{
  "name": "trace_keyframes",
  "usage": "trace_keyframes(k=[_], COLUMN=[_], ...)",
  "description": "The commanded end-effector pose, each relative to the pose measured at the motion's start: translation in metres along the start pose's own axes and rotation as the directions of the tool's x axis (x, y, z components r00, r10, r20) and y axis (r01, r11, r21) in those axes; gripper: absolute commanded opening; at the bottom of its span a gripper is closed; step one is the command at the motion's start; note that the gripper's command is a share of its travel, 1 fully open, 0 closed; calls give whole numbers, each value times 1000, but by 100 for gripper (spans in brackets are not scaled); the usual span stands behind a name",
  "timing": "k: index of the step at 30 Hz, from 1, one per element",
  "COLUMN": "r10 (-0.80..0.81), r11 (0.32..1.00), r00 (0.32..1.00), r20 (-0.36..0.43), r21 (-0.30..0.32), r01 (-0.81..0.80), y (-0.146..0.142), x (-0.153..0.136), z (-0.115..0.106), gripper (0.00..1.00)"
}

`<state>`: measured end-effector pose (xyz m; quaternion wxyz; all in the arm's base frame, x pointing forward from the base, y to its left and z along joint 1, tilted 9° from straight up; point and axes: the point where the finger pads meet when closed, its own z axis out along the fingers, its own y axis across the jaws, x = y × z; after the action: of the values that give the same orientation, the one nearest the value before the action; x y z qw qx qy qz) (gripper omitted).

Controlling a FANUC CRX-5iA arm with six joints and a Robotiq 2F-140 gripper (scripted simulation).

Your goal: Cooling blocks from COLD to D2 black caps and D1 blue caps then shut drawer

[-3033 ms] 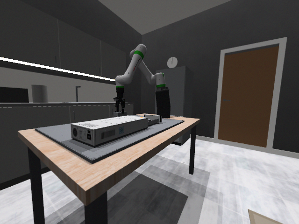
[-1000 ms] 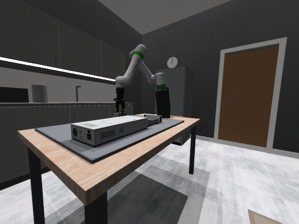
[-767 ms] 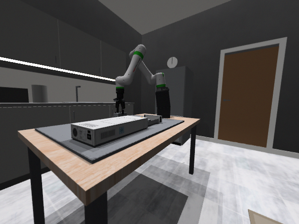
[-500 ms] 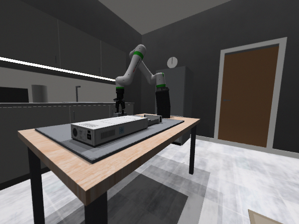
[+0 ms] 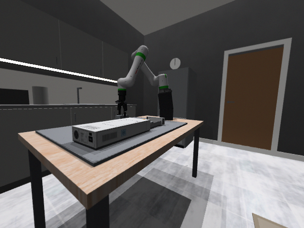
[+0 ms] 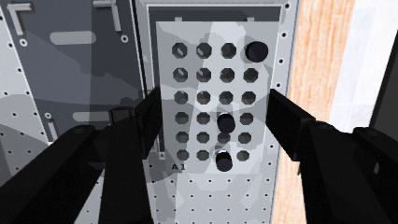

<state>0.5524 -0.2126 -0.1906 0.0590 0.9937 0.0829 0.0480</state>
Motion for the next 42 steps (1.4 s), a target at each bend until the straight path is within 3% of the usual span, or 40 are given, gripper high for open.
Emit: trace_keyframes(k=[1,42], r10=[0,0], r11=[1000,1000], r00=[1000,1000], r20=[-2,-2], r21=[-1,-1], r01=[0,0], y=[0,0], x=[1,1], z=[0,5], gripper=[10,10])
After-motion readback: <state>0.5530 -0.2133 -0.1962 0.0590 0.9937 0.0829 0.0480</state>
